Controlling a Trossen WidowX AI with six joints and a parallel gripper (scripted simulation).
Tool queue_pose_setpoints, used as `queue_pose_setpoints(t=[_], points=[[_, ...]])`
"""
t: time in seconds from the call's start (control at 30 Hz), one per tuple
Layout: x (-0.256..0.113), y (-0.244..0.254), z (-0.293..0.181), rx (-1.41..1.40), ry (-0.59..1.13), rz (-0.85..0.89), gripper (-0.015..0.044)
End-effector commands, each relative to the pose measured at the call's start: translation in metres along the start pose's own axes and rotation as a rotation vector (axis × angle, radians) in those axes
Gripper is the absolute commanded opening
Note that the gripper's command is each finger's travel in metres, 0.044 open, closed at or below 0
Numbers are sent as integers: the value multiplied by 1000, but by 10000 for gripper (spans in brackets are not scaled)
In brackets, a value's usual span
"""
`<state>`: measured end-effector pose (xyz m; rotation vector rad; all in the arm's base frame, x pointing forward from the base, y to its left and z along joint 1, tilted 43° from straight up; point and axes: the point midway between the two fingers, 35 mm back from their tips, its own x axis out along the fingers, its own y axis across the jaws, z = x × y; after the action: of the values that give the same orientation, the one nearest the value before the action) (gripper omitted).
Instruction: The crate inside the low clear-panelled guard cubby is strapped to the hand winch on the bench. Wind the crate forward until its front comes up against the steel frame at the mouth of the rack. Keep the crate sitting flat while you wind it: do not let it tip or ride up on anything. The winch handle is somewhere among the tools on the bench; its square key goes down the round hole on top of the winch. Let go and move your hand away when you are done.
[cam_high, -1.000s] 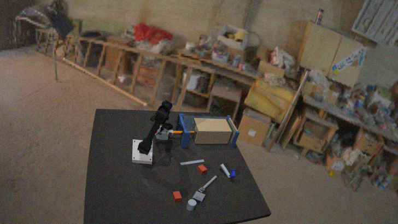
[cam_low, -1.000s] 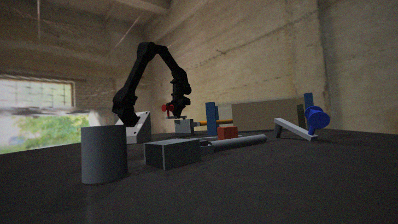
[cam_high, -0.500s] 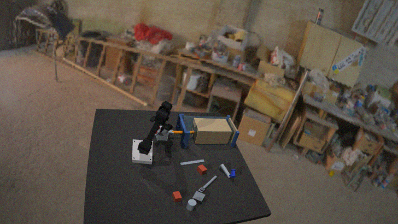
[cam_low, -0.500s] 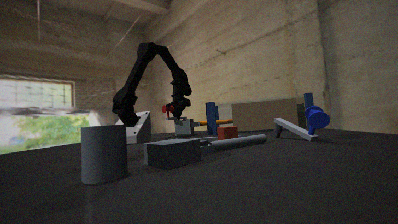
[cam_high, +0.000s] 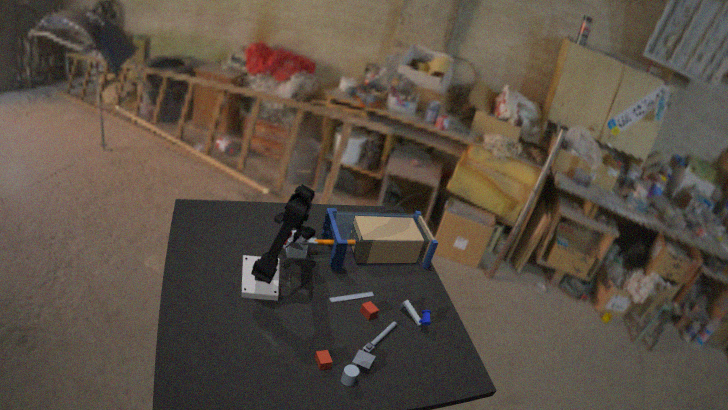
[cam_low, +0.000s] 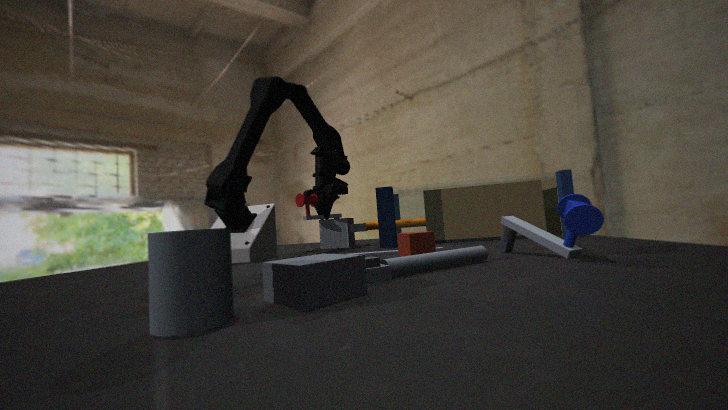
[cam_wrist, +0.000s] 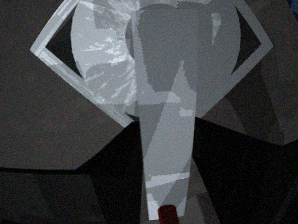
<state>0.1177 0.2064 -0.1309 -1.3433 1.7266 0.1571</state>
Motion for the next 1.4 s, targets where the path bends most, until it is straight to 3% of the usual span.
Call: queue_pose_setpoints(t=[0.0,1.37], points=[[4,1,1,16,2,6,0],[4,-1,0,-14,2,4,0]])
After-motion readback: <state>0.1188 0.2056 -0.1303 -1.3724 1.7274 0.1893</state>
